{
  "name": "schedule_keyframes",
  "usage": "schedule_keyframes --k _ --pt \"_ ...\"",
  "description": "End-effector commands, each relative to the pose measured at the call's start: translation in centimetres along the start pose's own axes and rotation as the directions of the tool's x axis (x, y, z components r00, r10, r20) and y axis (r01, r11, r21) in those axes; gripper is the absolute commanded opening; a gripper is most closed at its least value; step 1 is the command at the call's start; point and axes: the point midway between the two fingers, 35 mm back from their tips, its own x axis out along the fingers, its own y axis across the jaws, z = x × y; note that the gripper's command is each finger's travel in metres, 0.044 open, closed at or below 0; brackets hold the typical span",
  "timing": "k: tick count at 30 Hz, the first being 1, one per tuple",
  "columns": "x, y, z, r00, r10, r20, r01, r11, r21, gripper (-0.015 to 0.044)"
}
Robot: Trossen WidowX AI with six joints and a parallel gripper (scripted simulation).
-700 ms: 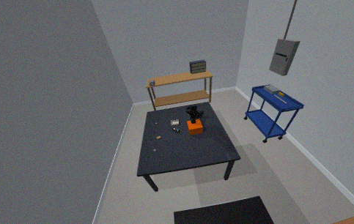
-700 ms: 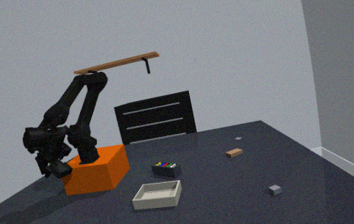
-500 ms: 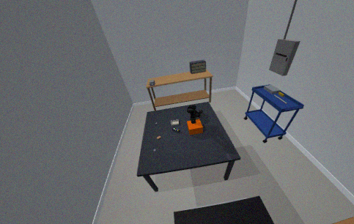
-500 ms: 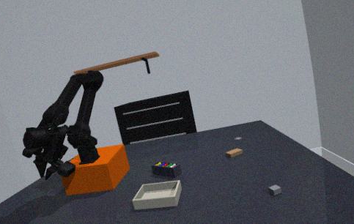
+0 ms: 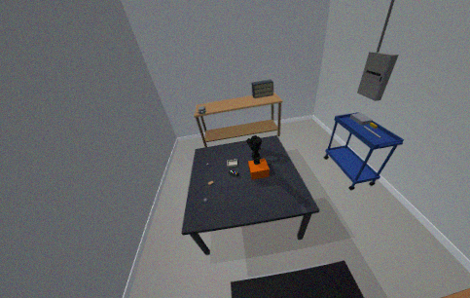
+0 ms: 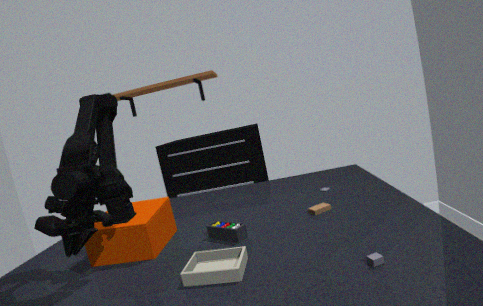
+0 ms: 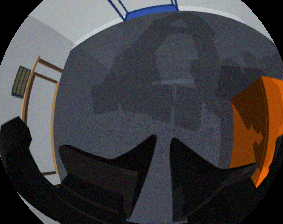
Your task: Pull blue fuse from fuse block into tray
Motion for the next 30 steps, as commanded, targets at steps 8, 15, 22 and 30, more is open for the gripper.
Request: schedule_keyframes --k 8,15,22,30 --pt "-4.9 -1.7 -12.0 0.968 -0.030 -0.250 -0.237 0.225 -0.945 0.0074" --pt "-7.6 -5.4 -16.6 0.939 -0.087 -0.334 -0.344 -0.286 -0.894 0.0074" --pt "-10.0 -9.7 -19.9 0.919 -0.135 -0.370 -0.336 -0.760 -0.557 0.0074" --pt "-12.9 -16.9 -22.5 0.902 -0.194 -0.385 -0.132 -0.974 0.183 0.0074"
